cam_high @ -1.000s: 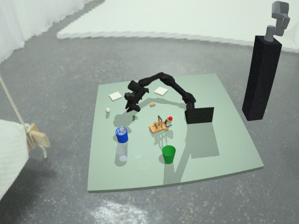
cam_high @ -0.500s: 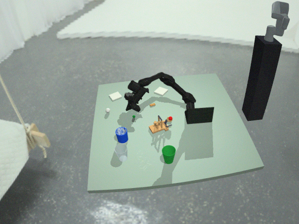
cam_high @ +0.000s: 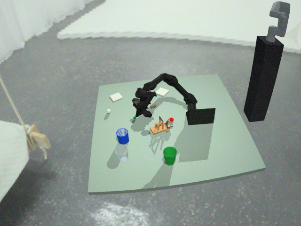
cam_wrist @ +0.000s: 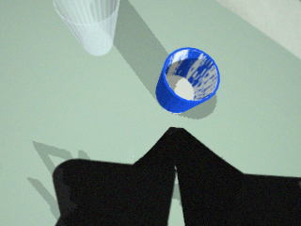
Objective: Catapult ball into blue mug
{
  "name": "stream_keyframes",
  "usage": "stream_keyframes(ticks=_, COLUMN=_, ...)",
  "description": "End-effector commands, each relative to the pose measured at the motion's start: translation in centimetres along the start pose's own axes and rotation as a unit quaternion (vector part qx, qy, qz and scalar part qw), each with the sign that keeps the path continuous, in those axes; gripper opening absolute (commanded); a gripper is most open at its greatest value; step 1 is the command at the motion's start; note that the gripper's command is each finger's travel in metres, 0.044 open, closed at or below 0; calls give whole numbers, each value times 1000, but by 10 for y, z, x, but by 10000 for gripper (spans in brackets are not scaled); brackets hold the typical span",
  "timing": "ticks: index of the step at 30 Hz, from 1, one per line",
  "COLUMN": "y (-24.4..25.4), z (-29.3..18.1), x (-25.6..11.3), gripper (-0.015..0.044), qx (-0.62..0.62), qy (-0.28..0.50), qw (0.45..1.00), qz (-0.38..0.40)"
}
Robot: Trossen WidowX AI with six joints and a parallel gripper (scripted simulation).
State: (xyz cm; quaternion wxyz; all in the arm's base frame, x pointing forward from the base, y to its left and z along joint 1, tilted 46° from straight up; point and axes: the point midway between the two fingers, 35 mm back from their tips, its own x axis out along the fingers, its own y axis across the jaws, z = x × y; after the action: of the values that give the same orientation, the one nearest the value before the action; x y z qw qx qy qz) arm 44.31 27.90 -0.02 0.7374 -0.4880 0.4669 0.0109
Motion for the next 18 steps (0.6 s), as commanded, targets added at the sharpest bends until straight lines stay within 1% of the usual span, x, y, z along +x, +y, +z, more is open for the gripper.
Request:
stream_keyframes(ticks=1, y=21, z=-23, x=0, gripper=0, qx=-68, qy=32, qw=997, qz=13)
stream_keyframes(ticks=9, y=54, z=-66, x=-5, gripper=0, qx=-190, qy=87, qw=977, qz=33)
stream_keyframes(ticks=18, y=79, z=-118, x=-16, gripper=0, qx=-321, qy=150, qw=934, qz=53)
